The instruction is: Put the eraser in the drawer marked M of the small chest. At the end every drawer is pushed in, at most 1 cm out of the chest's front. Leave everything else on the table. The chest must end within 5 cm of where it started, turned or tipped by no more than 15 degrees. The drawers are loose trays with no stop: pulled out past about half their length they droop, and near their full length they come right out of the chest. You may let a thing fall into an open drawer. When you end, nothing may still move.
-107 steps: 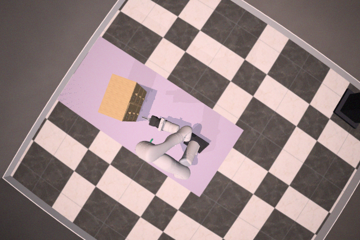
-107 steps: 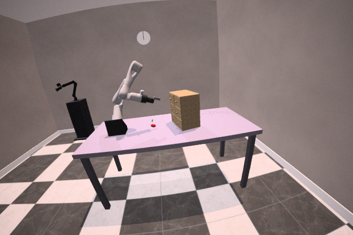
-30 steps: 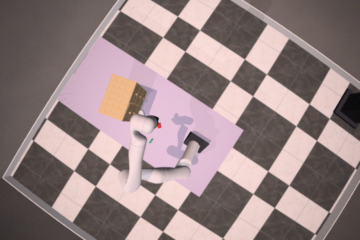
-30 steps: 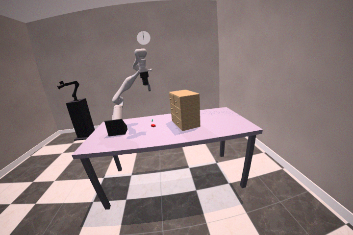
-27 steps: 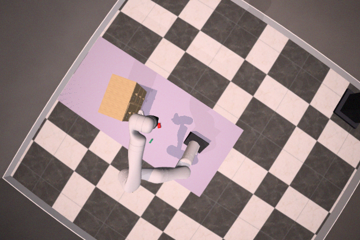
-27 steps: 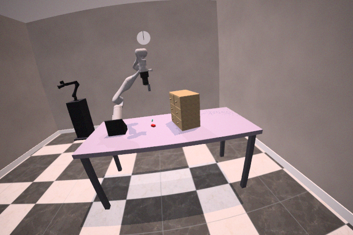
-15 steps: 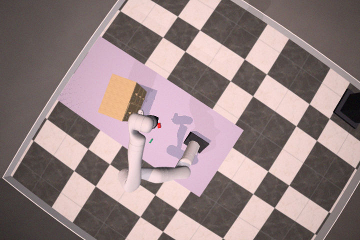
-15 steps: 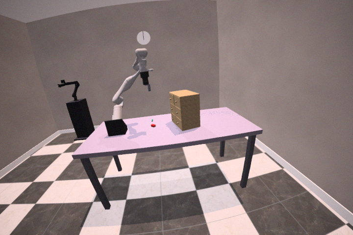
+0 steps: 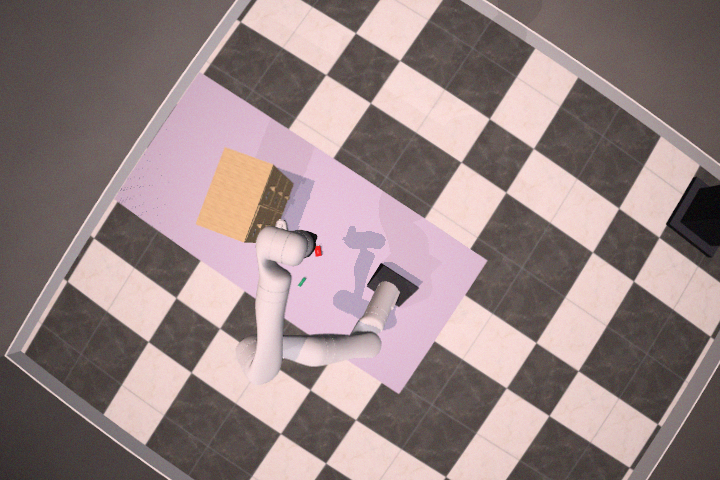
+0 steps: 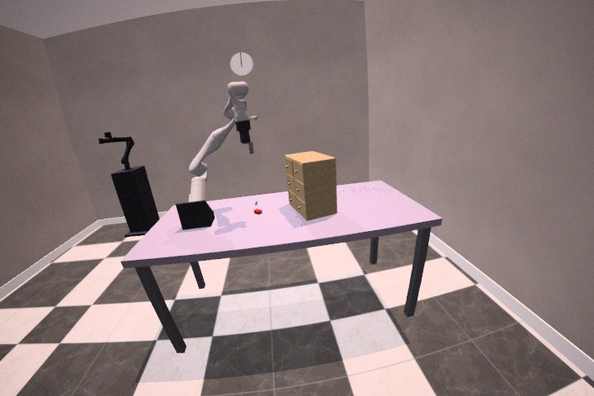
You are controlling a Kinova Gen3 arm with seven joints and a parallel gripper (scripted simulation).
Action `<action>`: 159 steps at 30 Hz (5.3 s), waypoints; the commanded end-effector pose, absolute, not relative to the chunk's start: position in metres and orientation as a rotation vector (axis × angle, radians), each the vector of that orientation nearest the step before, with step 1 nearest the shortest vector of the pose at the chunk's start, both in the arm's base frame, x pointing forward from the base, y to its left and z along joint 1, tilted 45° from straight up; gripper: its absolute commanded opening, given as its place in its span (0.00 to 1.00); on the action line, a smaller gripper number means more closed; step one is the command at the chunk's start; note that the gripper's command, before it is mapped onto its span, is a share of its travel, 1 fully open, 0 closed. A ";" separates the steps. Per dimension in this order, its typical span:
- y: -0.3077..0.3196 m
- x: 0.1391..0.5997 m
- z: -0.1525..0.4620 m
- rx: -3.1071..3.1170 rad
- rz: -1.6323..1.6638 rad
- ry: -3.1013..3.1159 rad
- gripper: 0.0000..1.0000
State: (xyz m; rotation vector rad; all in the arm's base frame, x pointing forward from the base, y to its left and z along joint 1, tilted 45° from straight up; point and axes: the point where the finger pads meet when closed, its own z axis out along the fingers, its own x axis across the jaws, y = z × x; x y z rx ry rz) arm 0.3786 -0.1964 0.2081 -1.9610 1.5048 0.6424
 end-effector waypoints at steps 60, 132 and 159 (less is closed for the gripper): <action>-0.195 0.378 0.209 -1.964 0.656 1.506 0.00; -0.195 0.378 0.209 -1.964 0.656 1.506 1.00; -0.195 0.378 0.209 -1.964 0.656 1.506 1.00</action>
